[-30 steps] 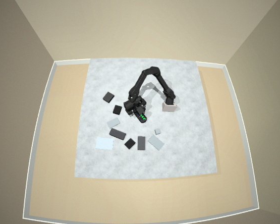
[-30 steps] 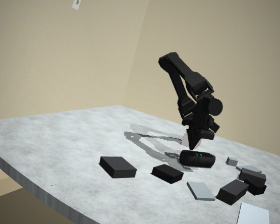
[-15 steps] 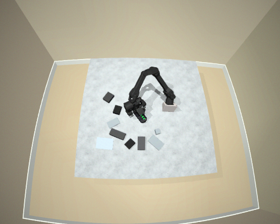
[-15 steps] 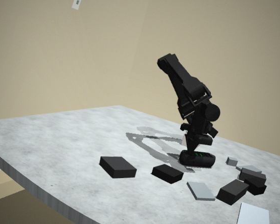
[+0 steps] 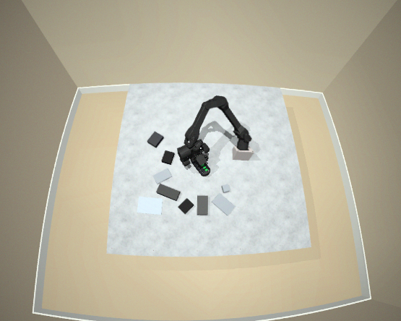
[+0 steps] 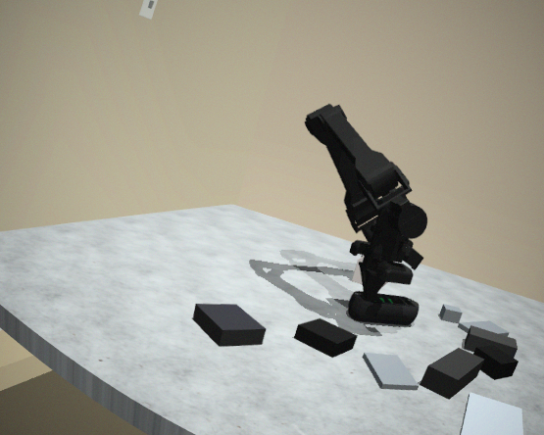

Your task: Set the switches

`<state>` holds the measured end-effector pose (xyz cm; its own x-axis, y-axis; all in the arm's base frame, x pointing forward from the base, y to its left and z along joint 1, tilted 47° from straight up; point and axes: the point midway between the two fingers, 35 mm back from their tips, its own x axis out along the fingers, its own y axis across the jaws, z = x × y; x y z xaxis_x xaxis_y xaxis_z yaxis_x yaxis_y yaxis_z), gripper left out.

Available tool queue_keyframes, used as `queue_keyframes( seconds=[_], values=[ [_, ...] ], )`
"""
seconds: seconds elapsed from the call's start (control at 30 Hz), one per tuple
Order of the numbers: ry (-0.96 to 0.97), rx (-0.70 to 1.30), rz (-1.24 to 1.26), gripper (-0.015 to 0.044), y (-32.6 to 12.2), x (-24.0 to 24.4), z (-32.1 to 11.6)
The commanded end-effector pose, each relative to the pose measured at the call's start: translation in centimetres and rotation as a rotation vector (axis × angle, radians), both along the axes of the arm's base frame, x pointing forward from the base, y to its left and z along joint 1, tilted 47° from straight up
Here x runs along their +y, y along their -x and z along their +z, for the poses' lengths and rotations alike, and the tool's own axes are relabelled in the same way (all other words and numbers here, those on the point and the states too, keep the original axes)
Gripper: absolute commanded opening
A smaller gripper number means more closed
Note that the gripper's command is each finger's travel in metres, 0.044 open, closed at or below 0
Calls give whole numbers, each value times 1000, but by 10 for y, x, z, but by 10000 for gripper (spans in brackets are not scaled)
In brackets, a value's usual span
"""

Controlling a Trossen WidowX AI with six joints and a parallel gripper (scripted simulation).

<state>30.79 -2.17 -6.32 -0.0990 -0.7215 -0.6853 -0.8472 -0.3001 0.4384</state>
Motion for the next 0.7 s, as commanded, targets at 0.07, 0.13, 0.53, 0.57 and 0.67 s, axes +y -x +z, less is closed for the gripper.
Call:
queue_keyframes(
  seconds=[0.07, 0.13, 0.53, 0.57, 0.67],
  values=[
    [0, 0, 0, 0, 0, 2, 1],
    [-1, 2, 2, 0, -3, 16, 14],
    [-2, 5, 4, 0, 29, 62, 9],
    [-2, 6, 4, 0, 31, 63, 8],
    [-2, 6, 4, 0, 31, 63, 8]
  ],
)
